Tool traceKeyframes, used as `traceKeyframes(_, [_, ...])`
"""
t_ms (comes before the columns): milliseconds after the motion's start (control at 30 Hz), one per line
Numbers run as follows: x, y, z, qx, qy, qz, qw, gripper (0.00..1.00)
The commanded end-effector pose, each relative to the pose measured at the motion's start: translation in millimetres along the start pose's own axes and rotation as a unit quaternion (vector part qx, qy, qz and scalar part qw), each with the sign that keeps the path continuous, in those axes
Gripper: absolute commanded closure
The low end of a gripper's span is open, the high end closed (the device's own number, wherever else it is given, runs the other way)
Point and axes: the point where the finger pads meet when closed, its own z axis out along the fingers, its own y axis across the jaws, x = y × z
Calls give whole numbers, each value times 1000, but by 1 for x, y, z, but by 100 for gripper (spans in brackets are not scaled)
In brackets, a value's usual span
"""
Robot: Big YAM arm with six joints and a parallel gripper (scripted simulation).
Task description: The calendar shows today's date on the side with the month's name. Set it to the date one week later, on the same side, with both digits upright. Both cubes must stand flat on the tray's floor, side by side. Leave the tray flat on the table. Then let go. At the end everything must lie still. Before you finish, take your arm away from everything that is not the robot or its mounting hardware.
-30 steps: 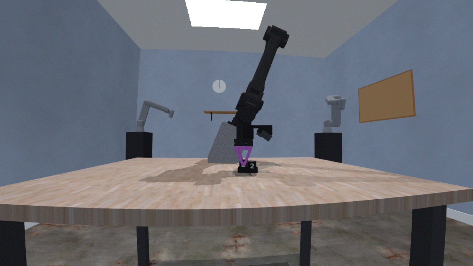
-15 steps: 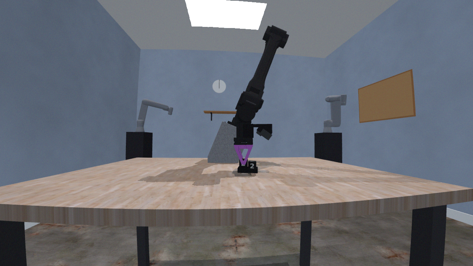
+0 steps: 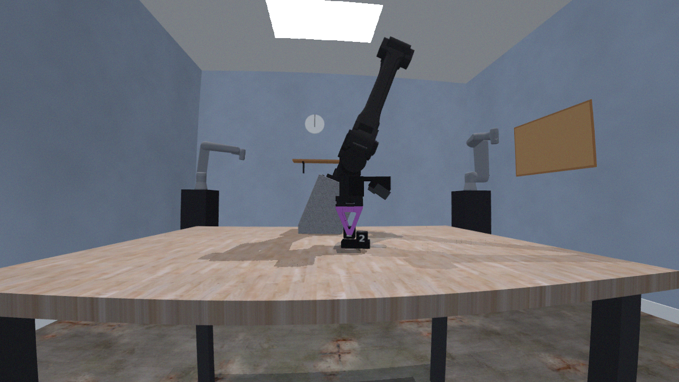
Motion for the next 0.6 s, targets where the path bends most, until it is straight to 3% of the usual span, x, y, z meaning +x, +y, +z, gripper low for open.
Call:
traceKeyframes(0, [-1,-7,-7,8,-2,-6,1000,74])
traceKeyframes(567, [0,-7,-8,8,-2,-5,1000,74])
